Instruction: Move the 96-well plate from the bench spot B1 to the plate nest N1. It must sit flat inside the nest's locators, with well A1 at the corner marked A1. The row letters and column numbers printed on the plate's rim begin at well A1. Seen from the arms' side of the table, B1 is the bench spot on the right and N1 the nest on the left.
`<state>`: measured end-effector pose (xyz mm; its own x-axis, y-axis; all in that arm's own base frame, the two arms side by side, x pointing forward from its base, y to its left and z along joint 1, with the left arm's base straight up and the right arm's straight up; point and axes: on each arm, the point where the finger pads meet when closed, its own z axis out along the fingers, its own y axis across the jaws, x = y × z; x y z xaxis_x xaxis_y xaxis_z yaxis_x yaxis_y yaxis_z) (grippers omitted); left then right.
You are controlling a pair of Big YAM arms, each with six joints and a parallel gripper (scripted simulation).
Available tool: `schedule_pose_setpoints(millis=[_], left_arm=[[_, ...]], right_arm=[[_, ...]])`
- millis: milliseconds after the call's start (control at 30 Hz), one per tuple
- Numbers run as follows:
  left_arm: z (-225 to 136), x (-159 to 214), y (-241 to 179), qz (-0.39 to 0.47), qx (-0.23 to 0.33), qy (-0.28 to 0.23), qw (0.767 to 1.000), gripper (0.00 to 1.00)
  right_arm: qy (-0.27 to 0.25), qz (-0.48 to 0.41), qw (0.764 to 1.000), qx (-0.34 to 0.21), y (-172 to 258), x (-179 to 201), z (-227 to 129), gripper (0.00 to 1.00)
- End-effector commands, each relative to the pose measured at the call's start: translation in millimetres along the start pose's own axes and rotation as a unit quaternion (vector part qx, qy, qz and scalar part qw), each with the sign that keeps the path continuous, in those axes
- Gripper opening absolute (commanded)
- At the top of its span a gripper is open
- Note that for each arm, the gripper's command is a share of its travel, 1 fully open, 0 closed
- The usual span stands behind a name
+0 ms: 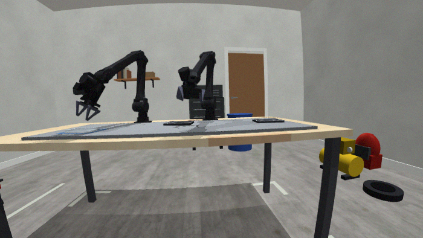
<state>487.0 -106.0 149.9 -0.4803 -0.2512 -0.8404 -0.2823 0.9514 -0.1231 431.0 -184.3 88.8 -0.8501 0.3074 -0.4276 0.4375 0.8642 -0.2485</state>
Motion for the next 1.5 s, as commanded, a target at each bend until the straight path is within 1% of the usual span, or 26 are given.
schedule_pose_setpoints(millis=[0, 33, 67, 100, 133, 300, 433, 533, 600, 633, 767, 833, 900, 967, 1033, 1100, 1167, 1233, 1300, 1333, 1467], left_arm=[[-2.2, -24.9, -88.7, 0.059, 0.1, -0.039, 0.992, 1.0], [-2.2, -24.9, -88.7, 0.059, 0.1, -0.039, 0.992, 1.0], [-9.0, -28.5, -109.0, 0.071, 0.124, -0.049, 0.989, 1.0], [-16.6, -24.2, -127.6, 0.086, 0.149, -0.053, 0.984, 1.0], [-27.5, -10.3, -149.7, 0.108, 0.182, -0.052, 0.976, 1.0], [-60.6, 8.8, -206.9, 0.146, 0.265, -0.065, 0.951, 1.0], [-96.9, 27.8, -254.0, 0.182, 0.337, -0.082, 0.92, 1.0], [-127.8, 43.5, -286.2, 0.207, 0.389, -0.096, 0.893, 1.0], [-127.8, 43.5, -286.2, 0.207, 0.389, -0.096, 0.893, 1.0], [-140.4, 43.5, -301.0, 0.211, 0.409, -0.107, 0.882, 1.0], [-192.7, 73.1, -338.1, 0.235, 0.488, -0.116, 0.833, 1.0], [-205.9, 82.0, -346.1, 0.24, 0.51, -0.117, 0.818, 1.0], [-213.2, 88.1, -350.9, 0.243, 0.524, -0.118, 0.808, 1.0], [-217.8, 93.0, -354.3, 0.244, 0.533, -0.119, 0.801, 1.0], [-216.1, 109.3, -348.2, 0.25, 0.536, -0.109, 0.799, 1.0], [-217.1, 112.5, -349.8, 0.25, 0.539, -0.11, 0.797, 1.0], [-217.1, 112.5, -349.8, 0.25, 0.539, -0.11, 0.797, 1.0], [-214.5, 112.7, -349.5, 0.246, 0.538, -0.11, 0.799, 1.0], [-217.3, 118.5, -351.8, 0.243, 0.541, -0.11, 0.798, 1.0], [-218.1, 120.8, -352.5, 0.242, 0.541, -0.111, 0.797, 1.0], [-216.6, 126.3, -353.3, 0.24, 0.541, -0.113, 0.798, 1.0]], right_arm=[[-0.035, -0.112, 0.993, -0.024, -11.8, -24.7, -10.6, 1.0], [-0.035, -0.112, 0.993, -0.024, -11.8, -24.7, -10.6, 1.0], [-0.035, -0.131, 0.99, -0.026, -11.6, -28.6, -9.1, 1.0], [-0.031, -0.154, 0.987, -0.031, -10.8, -27.3, -5.3, 1.0], [-0.028, -0.176, 0.983, -0.039, -9.8, -26.4, -1.6, 1.0], [-0.021, -0.243, 0.968, -0.065, -8.6, -24.9, 2.8, 1.0], [-0.02, -0.302, 0.95, -0.082, -8.5, -24.0, 4.5, 1.0], [-0.019, -0.352, 0.931, -0.096, -8.4, -23.2, 6.0, 1.0], [-0.019, -0.352, 0.931, -0.096, -8.4, -23.2, 6.0, 1.0], [-0.02, -0.371, 0.923, -0.099, -8.6, -23.3, 5.8, 1.0], [-0.018, -0.454, 0.882, -0.125, -8.0, -21.6, 8.8, 1.0], [-0.017, -0.481, 0.866, -0.135, -7.7, -21.2, 9.8, 1.0], [-0.017, -0.509, 0.848, -0.144, -7.5, -20.8, 10.7, 1.0], [-0.016, -0.537, 0.83, -0.153, -7.2, -20.3, 11.7, 1.0], [-0.016, -0.564, 0.81, -0.162, -7.0, -19.8, 12.6, 1.0], [-0.015, -0.59, 0.789, -0.171, -6.7, -19.4, 13.6, 1.0], [-0.015, -0.59, 0.789, -0.171, -6.7, -19.4, 13.6, 1.0], [-0.016, -0.62, 0.764, -0.178, -6.5, -18.7, 14.4, 1.0], [-0.015, -0.657, 0.729, -0.191, -6.1, -18.1, 15.8, 1.0], [-0.014, -0.67, 0.716, -0.195, -5.9, -17.8, 16.4, 1.0], [-0.012, -0.715, 0.667, -0.21, -5.6, -16.9, 18.4, 1.0]])
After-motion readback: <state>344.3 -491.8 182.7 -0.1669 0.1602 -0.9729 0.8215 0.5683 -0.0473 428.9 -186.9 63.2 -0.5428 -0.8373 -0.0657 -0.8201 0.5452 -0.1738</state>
